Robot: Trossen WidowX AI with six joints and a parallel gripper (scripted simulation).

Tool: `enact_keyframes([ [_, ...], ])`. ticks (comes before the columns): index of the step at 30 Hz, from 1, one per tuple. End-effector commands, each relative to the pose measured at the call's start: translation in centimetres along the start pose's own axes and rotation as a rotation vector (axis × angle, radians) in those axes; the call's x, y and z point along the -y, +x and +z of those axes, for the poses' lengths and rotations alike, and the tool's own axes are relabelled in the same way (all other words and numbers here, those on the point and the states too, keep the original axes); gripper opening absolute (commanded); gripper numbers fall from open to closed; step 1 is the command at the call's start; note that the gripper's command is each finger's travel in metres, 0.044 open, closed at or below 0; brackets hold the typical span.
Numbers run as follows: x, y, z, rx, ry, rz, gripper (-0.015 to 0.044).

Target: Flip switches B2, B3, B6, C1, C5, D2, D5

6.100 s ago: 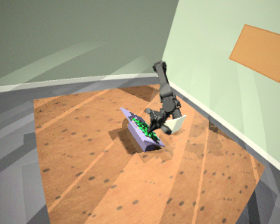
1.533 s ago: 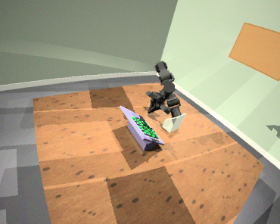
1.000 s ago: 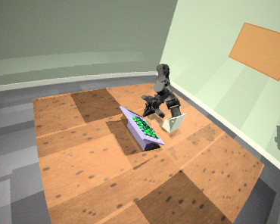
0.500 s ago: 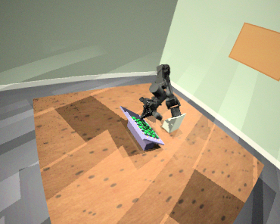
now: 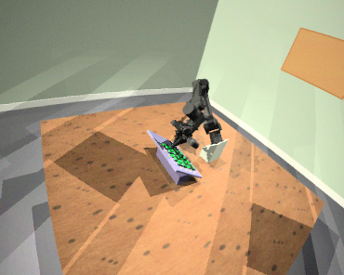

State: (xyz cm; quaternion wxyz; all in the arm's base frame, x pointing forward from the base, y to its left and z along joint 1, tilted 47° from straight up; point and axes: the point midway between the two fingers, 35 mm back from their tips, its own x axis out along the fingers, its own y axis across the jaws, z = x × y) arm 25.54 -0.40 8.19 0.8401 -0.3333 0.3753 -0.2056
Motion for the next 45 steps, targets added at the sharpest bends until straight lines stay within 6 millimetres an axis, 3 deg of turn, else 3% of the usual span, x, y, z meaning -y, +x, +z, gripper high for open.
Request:
enact_keyframes([
  [1, -0.07, 0.02, -0.01, 0.000, -0.007, 0.003, 0.0000],
  [45, -0.06, 0.57, -0.02, 0.000, -0.007, 0.003, 0.0000],
])
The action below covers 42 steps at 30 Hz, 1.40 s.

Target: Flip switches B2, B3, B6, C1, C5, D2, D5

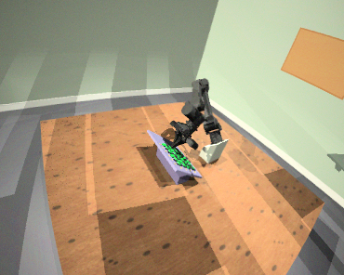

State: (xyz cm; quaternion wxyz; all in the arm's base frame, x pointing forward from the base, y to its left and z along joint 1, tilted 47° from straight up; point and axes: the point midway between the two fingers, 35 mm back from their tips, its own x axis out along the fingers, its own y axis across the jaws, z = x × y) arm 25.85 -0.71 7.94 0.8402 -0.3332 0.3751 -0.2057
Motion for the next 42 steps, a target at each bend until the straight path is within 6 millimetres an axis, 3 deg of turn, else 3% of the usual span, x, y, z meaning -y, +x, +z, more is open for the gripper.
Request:
enact_keyframes([
  [1, -0.1, 0.1, 0.0, 0.000, -0.007, 0.003, 0.0000],
  [4, -0.2, -0.4, 0.0, -0.006, 0.001, 0.006, 0.0000],
  [12, -0.2, -6.3, 0.2, -0.030, -0.008, 0.007, 0.0000],
  [19, -0.3, -6.4, 0.2, -0.029, -0.008, 0.007, 0.0000],
  [26, -6.5, -6.6, -0.6, -0.036, -0.007, 0.026, 0.0000],
  [33, -12.4, -6.7, -3.5, -0.031, -0.003, 0.015, 0.0000],
  [38, -12.9, -6.5, -3.9, -0.028, -0.002, 0.013, 0.0000],
  [42, -13.0, -3.7, -4.0, -0.006, -0.002, 0.014, 0.0000],
])
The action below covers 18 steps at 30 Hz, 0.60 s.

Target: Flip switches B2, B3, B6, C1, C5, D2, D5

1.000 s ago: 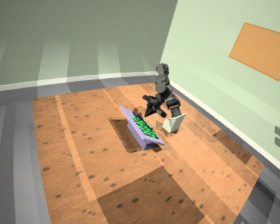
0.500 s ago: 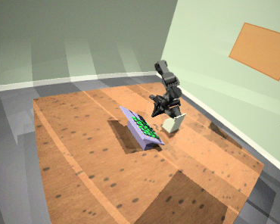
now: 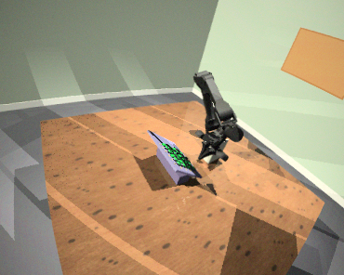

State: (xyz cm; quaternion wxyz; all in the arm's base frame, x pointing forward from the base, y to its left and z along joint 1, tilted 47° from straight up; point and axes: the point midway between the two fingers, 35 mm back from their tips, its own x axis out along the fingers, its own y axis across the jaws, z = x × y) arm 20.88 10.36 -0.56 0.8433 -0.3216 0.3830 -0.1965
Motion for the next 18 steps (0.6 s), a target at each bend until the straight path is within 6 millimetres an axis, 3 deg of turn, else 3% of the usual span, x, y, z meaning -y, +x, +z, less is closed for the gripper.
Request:
enact_keyframes([
  [1, 0.4, 2.3, -0.5, 0.007, -0.013, -0.020, 0.0000],
  [18, 0.5, 4.2, -0.5, 0.009, -0.013, -0.021, 0.0000],
])
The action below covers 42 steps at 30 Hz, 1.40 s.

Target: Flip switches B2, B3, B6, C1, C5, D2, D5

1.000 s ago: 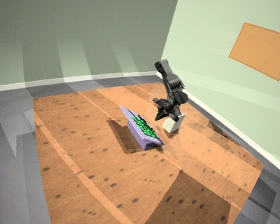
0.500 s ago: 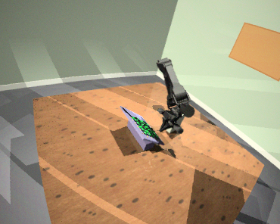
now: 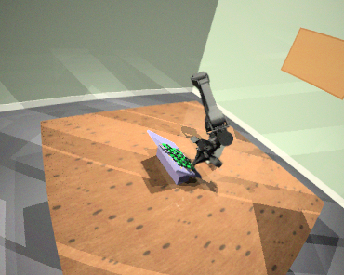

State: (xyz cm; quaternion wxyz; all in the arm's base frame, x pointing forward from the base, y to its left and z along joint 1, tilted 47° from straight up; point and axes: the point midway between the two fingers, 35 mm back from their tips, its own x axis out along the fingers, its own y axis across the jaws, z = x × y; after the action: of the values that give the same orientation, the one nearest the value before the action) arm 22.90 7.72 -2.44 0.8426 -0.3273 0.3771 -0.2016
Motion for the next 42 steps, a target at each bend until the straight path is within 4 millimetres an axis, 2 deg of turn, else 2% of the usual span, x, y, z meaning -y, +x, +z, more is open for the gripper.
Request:
enact_keyframes([
  [1, 0.08, 0.55, -0.10, 0.001, -0.009, -0.004, 0.0000],
  [6, 0.10, 1.06, -0.11, 0.001, -0.009, -0.005, 0.0000],
  [42, 0.11, 1.31, -0.11, 0.001, -0.009, -0.005, 0.0000],
])
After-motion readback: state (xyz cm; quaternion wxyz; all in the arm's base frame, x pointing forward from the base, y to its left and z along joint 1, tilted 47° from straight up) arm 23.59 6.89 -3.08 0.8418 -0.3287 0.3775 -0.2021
